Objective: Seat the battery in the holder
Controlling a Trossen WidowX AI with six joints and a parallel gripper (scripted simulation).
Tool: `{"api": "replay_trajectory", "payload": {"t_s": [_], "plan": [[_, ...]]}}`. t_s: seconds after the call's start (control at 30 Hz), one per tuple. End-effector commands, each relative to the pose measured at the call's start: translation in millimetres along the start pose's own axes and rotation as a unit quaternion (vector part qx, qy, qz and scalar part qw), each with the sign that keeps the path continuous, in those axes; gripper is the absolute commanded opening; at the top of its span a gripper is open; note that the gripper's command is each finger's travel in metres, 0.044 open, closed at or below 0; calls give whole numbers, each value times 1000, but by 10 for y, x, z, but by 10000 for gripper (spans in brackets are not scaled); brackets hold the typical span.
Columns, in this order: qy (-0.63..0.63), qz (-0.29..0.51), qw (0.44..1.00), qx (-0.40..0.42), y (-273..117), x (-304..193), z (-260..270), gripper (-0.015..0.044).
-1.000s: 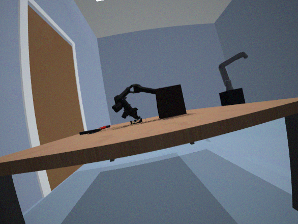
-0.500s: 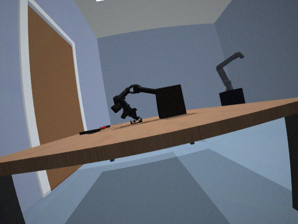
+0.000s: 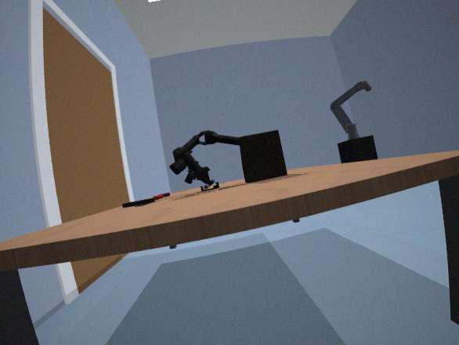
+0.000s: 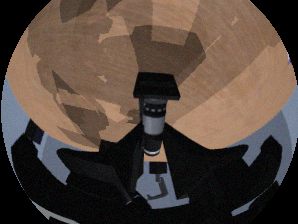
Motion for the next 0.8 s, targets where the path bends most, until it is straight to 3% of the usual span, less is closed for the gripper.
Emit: {"api": "replay_trajectory", "payload": {"t_s": [0.0,0.77], "plan": [[4,-2,1000,2,-11,39,-1,68],[3,-22,1000,4,-24,91,-9,68]]}}
Point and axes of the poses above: the point midway between the two fingers, 35 mm back from their tips, its own y axis out along the fingers, its own z axis across the jaws, x = y × z, the point moved 2 cm from there along -y, back along the fingers, and after that the axes turned 15 degrees about -y, right-handed, at the moved point
